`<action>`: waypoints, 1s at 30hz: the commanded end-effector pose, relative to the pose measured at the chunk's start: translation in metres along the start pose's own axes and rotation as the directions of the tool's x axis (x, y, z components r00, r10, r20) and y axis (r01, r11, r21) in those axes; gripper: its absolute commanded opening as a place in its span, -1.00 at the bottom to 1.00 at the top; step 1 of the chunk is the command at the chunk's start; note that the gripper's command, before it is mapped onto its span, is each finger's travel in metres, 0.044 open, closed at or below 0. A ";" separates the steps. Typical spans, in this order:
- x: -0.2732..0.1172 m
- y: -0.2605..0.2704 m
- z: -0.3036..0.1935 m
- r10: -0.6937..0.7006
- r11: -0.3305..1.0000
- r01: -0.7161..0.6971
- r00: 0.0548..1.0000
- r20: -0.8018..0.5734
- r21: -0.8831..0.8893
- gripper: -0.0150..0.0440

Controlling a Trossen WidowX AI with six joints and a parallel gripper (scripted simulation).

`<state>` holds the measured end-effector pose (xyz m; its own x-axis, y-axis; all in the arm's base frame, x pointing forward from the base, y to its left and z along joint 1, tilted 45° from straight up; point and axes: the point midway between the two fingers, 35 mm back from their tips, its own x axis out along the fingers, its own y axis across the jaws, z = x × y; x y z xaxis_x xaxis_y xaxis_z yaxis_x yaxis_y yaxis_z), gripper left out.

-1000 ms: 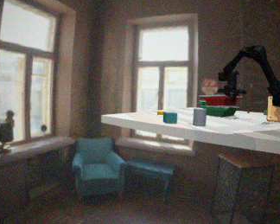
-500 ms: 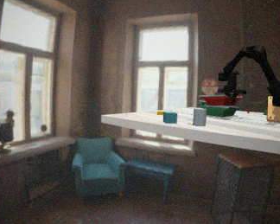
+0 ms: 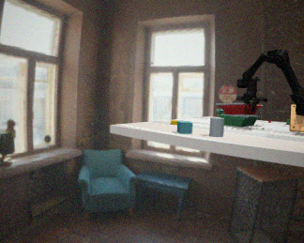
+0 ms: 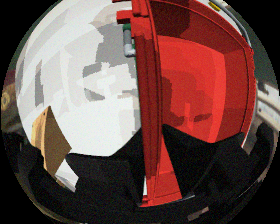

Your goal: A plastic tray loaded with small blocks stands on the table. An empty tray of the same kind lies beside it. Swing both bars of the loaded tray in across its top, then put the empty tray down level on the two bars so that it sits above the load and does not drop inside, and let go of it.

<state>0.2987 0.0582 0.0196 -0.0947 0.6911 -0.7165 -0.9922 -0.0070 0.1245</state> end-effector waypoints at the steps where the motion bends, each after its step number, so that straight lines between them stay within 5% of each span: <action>1: 0.005 0.004 0.004 0.020 1.000 -0.020 1.000 0.001 -0.006 -0.49; 14: 0.005 0.004 0.004 0.020 1.000 -0.020 1.000 0.001 -0.006 -0.49; 30: 0.005 0.004 0.004 0.020 1.000 -0.020 1.000 0.001 -0.006 0.30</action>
<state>0.2956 0.0640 0.0189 -0.1127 0.6897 -0.7153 -0.9910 -0.0253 0.1317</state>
